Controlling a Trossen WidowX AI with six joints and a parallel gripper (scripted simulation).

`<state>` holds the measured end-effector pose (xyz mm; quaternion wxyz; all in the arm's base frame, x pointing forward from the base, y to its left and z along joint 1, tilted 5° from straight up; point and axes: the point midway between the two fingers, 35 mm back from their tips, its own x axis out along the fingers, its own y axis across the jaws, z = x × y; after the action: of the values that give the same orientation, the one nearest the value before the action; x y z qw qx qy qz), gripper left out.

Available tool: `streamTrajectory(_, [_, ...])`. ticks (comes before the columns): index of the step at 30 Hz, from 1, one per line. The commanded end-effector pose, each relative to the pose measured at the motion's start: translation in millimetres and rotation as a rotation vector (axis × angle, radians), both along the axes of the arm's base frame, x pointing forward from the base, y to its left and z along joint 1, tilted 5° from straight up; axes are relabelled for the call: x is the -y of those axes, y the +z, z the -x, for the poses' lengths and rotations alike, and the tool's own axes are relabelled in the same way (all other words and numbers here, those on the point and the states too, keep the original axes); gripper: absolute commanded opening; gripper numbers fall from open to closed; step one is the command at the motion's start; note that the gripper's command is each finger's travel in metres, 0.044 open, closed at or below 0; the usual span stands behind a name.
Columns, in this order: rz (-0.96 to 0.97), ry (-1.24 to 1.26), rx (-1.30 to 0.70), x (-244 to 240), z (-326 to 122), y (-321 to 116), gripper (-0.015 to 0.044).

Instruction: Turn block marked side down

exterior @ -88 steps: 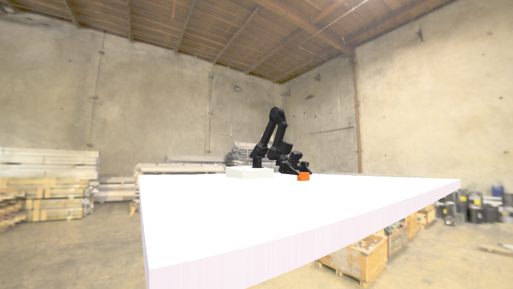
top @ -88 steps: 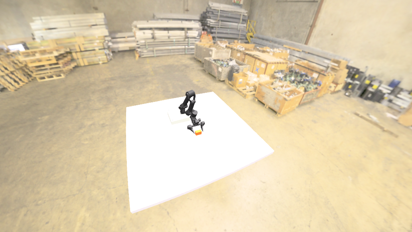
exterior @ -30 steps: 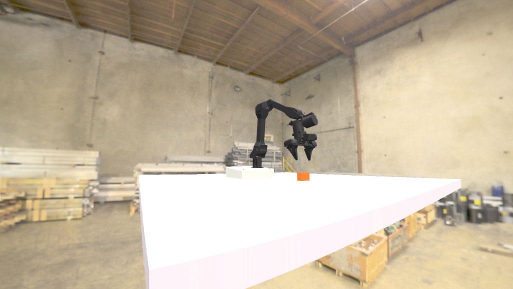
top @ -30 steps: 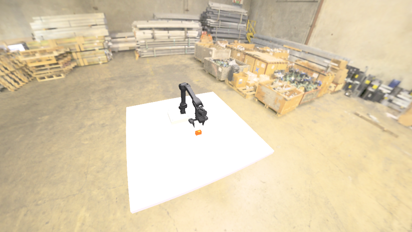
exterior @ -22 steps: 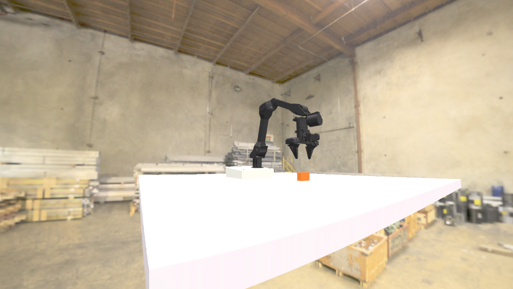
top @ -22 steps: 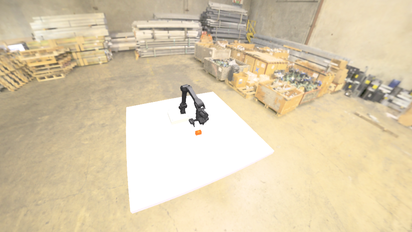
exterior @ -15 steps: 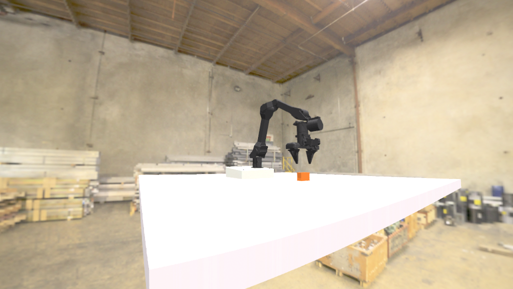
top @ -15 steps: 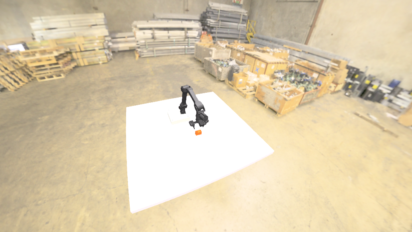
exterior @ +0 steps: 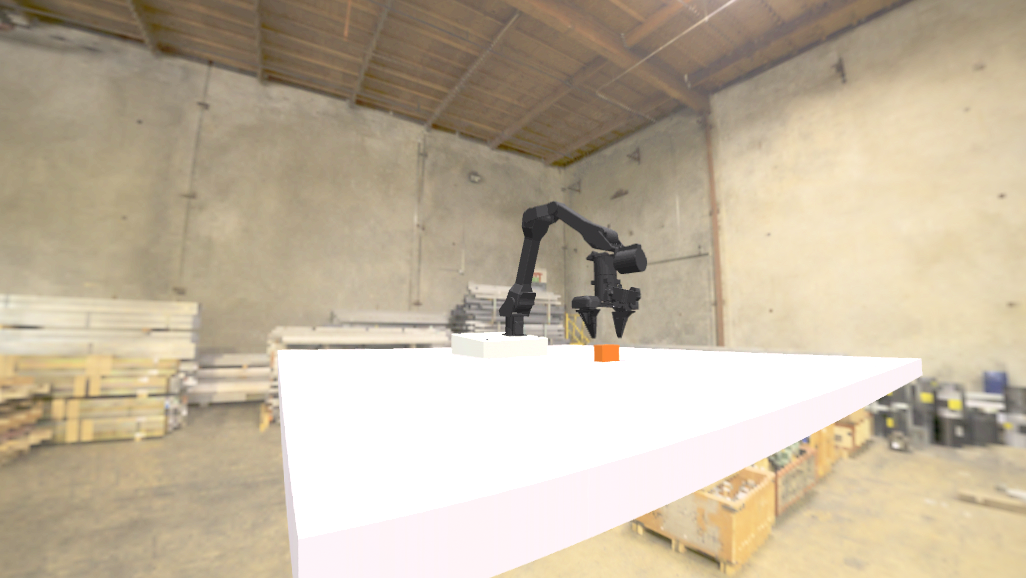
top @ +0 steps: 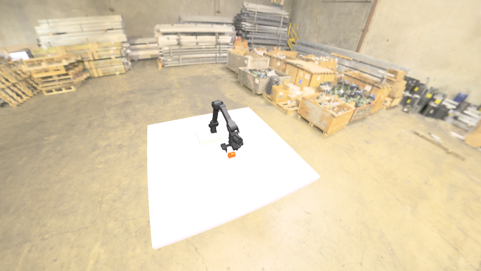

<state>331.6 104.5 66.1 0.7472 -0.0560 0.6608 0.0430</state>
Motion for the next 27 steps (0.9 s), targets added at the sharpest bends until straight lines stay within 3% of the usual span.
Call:
streamTrajectory(1, [0.001, 0.006, -0.012, -0.1, 0.4, -9.2, 0.044])
streamTrajectory(18, [0.001, 0.006, -0.012, 0.3, -2.0, -34.5, 0.044])
streamTrajectory(24, [0.001, 0.006, -0.012, 0.3, -2.0, -34.5, 0.0282])
streamTrajectory(27, [0.001, 0.006, -0.012, 0.3, -2.0, -34.5, 0.0263])
